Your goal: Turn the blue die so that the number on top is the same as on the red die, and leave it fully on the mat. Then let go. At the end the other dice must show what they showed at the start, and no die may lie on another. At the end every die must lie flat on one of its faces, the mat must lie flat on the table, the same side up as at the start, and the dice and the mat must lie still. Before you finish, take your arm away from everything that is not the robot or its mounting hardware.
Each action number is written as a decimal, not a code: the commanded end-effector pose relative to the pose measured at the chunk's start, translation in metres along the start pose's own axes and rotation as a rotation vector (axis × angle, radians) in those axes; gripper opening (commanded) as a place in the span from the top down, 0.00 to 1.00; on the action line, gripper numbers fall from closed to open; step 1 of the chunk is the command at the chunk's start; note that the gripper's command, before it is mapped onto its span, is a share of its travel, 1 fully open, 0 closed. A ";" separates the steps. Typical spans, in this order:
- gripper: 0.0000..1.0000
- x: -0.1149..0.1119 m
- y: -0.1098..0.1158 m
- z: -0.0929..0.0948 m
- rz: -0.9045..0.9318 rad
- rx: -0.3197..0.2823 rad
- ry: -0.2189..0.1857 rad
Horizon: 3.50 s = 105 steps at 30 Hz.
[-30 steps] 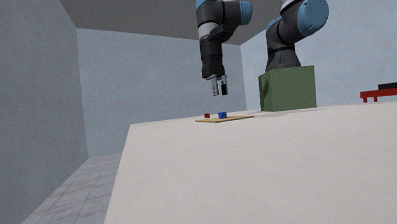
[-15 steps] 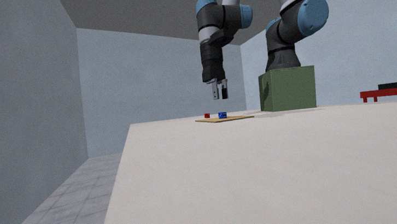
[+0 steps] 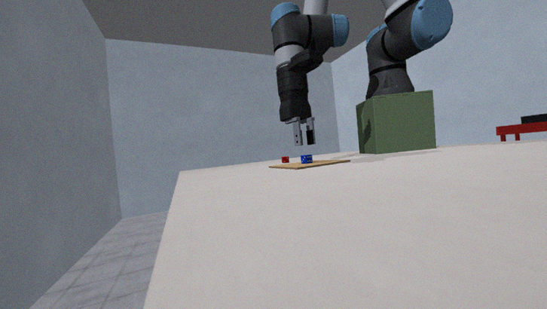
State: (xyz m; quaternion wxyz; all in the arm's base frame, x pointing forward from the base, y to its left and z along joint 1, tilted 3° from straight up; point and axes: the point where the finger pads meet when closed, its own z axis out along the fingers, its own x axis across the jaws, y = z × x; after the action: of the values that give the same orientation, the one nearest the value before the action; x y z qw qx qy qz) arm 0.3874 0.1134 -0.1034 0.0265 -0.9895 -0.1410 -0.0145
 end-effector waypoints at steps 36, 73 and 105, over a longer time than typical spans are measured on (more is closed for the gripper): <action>0.30 0.001 0.000 0.016 0.000 -0.001 0.002; 0.30 0.001 0.000 -0.014 0.000 -0.001 0.002; 0.30 0.000 -0.004 -0.034 -0.001 -0.238 -0.003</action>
State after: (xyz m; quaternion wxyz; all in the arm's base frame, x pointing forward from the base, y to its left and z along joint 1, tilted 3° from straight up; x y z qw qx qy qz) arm 0.3853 0.1141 -0.0695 -0.0610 -0.9879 -0.1405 -0.0240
